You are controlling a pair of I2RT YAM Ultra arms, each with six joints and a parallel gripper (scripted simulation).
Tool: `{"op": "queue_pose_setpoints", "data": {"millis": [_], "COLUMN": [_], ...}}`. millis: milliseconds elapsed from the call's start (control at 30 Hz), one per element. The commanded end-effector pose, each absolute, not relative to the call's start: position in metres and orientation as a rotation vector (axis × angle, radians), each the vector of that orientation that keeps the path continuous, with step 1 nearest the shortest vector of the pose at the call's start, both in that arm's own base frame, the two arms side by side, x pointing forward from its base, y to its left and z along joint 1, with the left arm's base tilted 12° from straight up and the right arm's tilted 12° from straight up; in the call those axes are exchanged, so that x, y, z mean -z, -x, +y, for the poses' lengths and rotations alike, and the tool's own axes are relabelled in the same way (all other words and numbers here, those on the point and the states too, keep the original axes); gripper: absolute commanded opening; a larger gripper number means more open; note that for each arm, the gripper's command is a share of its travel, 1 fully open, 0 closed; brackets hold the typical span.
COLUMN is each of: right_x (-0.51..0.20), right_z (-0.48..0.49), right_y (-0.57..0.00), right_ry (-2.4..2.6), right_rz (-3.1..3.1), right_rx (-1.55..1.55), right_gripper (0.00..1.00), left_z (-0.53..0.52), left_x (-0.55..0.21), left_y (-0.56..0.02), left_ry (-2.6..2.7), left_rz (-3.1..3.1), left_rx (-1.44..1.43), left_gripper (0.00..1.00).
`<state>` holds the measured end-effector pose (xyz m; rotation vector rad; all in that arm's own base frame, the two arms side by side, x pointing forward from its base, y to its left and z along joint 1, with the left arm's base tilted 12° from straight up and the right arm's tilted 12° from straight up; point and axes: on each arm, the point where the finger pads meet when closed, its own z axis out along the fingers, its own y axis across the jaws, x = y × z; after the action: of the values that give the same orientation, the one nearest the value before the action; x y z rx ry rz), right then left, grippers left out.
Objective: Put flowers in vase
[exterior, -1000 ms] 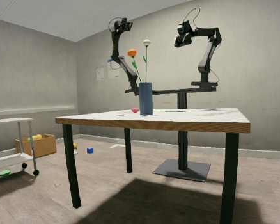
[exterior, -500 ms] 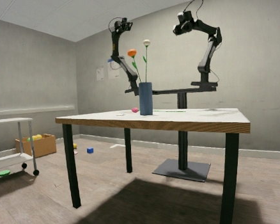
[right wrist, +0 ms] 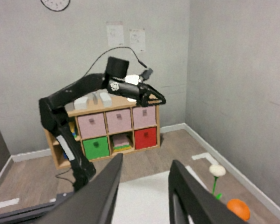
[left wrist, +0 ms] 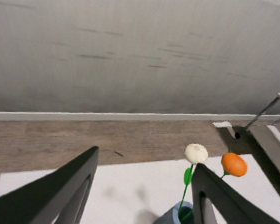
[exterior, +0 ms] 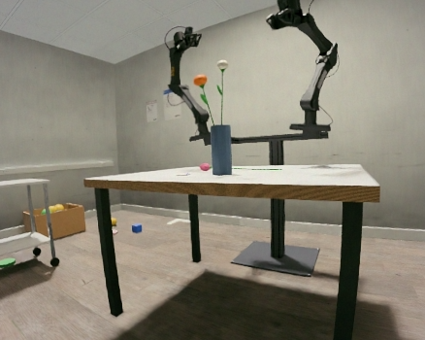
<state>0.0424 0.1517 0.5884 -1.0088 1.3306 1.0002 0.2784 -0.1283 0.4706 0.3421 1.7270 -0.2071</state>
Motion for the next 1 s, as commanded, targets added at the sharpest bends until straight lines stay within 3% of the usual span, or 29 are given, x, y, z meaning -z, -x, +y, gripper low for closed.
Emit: {"op": "queue_pose_setpoints", "data": {"millis": [0, 600, 967], "right_x": [-0.595, -0.595, -0.595], "right_z": [0.154, 0.154, 0.154], "right_y": [-0.042, -0.042, -0.042], "right_ry": [0.998, 0.998, 0.998], "right_rz": [1.324, 1.324, 1.324], "right_rx": [-1.011, -1.011, -1.011], "right_gripper": [0.3, 0.3, 0.3], "left_z": [-0.122, -0.092, -0.087], "left_x": [-0.5, -0.579, -0.59], "left_y": [-0.247, -0.156, -0.14], "left_ry": [-0.374, -0.425, -0.437], "left_rz": [1.71, 1.558, 1.539], "left_rx": [0.28, 0.422, 0.442], "left_gripper": [0.6, 0.6, 0.6]}}
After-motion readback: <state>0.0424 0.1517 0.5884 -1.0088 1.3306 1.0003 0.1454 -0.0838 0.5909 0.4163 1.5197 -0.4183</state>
